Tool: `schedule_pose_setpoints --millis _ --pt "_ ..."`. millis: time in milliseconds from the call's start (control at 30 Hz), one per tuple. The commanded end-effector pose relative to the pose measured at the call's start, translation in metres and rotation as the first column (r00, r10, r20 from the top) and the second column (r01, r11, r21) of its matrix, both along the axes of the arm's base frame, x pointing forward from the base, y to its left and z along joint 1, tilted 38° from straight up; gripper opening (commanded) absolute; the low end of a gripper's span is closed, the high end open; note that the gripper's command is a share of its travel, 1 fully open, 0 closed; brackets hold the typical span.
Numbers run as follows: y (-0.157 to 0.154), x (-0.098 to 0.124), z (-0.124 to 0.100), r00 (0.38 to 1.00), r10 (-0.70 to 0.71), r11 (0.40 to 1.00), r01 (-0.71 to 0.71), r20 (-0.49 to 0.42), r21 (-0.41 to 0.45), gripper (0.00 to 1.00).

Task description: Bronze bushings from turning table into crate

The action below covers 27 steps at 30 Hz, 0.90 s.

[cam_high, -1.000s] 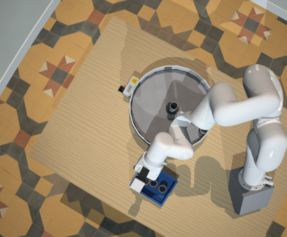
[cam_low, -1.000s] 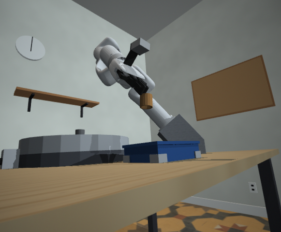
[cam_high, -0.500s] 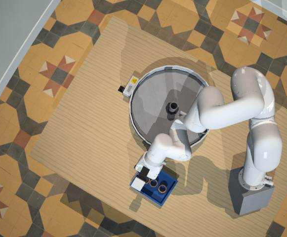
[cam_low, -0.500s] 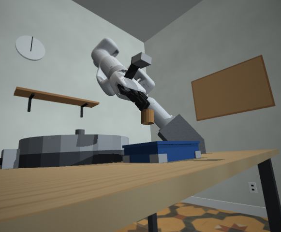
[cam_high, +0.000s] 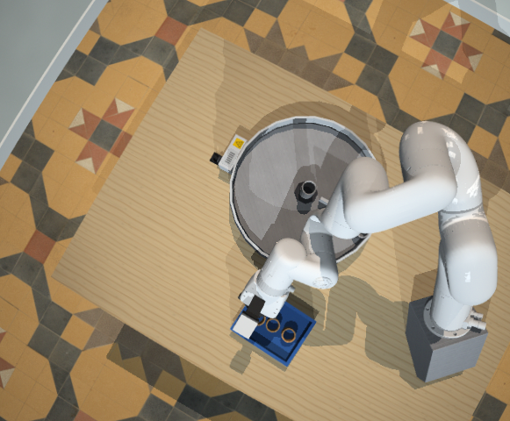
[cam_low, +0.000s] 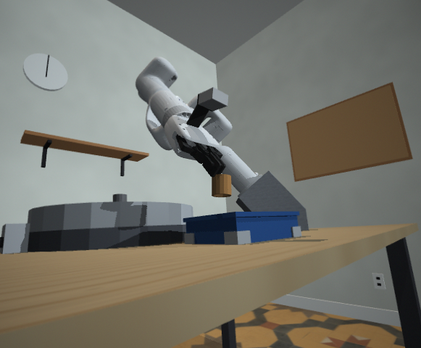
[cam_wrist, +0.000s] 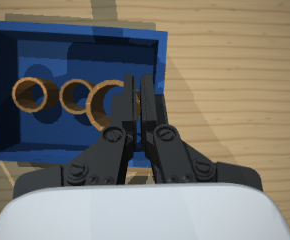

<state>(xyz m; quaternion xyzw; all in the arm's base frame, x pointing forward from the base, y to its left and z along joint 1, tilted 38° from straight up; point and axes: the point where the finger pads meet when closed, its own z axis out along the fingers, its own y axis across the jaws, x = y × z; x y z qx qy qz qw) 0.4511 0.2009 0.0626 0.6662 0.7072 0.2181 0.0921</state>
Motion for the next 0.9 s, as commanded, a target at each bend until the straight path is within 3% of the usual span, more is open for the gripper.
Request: schedule_pose_setpoints --millis 0,867 --pt "-0.001 0.002 -0.002 1.000 0.006 1.000 -0.006 -0.002 0.009 0.00" --pt "-0.014 0.012 -0.023 1.000 0.006 1.000 -0.006 -0.003 0.009 0.00"
